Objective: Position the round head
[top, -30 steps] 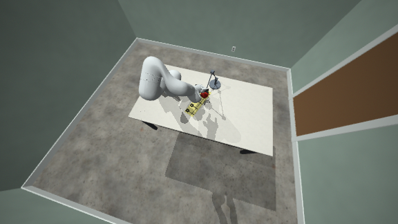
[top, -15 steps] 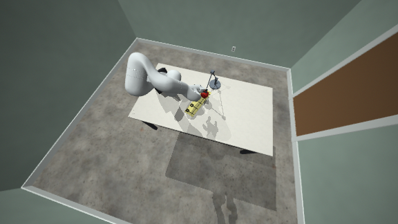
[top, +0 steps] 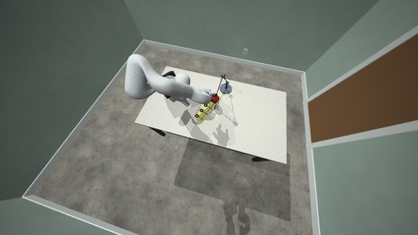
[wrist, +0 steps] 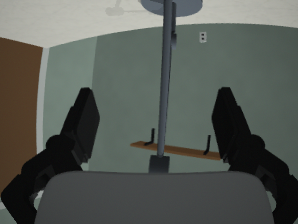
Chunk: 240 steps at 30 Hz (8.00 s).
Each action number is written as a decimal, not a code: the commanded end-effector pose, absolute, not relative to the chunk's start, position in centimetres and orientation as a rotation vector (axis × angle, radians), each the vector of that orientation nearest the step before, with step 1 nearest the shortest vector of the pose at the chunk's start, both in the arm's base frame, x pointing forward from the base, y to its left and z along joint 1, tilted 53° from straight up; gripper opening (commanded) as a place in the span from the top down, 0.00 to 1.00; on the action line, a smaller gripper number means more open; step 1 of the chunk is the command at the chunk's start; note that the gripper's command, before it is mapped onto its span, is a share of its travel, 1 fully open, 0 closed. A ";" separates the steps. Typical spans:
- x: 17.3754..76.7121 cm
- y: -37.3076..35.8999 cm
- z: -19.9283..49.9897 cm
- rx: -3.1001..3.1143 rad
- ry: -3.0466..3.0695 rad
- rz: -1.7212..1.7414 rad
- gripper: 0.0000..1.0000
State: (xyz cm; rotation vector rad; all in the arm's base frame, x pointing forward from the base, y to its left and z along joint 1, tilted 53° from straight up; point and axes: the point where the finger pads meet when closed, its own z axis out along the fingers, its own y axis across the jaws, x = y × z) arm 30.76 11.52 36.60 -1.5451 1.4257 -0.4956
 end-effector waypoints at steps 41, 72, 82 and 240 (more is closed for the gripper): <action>31.0 11.6 36.5 -1.554 1.428 -0.484 0.00; 33.0 14.8 35.1 -1.617 1.559 -0.533 0.00; 34.3 15.1 33.9 -1.636 1.562 -0.510 0.00; 37.8 10.1 30.7 -1.617 1.592 -0.561 0.00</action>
